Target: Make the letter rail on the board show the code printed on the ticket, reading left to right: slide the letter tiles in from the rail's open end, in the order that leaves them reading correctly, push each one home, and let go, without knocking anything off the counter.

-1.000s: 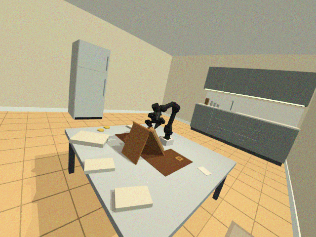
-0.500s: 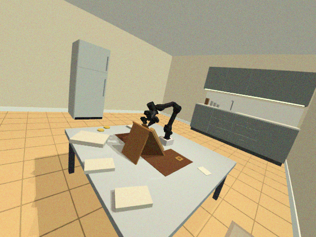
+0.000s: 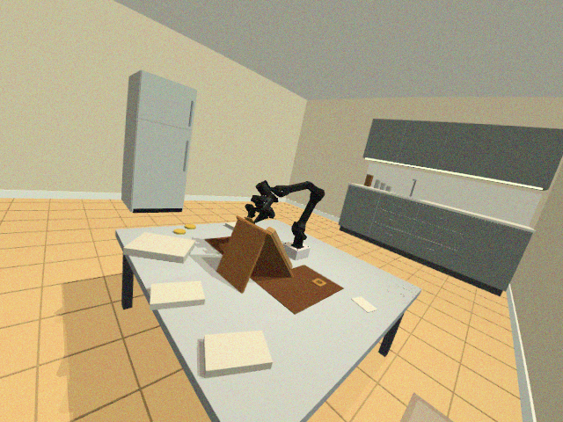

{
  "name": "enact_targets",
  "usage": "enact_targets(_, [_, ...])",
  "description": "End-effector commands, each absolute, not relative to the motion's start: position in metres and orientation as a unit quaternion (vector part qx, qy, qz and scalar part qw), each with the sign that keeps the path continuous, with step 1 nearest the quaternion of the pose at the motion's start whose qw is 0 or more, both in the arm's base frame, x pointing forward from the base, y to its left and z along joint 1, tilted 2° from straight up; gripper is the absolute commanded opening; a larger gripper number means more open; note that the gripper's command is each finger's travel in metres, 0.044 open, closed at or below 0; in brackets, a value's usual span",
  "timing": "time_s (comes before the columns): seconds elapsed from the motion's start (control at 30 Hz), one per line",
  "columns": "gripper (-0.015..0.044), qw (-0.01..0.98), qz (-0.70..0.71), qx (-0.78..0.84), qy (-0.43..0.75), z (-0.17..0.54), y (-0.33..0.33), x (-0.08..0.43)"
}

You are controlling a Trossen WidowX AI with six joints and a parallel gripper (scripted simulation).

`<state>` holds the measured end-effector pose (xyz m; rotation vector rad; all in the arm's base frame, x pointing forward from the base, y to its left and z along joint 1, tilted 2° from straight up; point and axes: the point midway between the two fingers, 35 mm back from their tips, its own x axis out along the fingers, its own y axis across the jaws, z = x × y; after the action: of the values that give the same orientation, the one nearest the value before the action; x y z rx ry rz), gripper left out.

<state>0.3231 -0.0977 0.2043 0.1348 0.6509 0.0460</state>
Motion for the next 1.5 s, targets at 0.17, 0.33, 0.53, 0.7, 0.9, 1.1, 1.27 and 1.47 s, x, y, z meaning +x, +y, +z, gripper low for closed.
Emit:
enact_targets(0.17, [0.0, 0.944, -0.007, 0.028, 0.327, 0.189, -0.142, 0.303])
enact_targets(0.33, [0.0, 0.944, -0.024, 0.005, 0.33, 0.184, -0.165, 0.291])
enact_targets(0.53, [0.0, 0.943, -0.032, -0.006, 0.331, 0.182, -0.176, 0.284])
enact_targets(0.7, [0.0, 0.943, -0.032, -0.006, 0.331, 0.173, -0.177, 0.294])
enact_targets(0.9, [0.0, 0.943, -0.032, -0.006, 0.33, 0.153, -0.179, 0.32])
enact_targets(1.1, [0.0, 0.943, -0.032, -0.006, 0.33, 0.152, -0.179, 0.322])
enact_targets(1.27, [0.0, 0.943, -0.032, -0.006, 0.33, 0.153, -0.179, 0.322])
enact_targets(1.47, [0.0, 0.943, -0.032, -0.006, 0.33, 0.152, -0.179, 0.322])
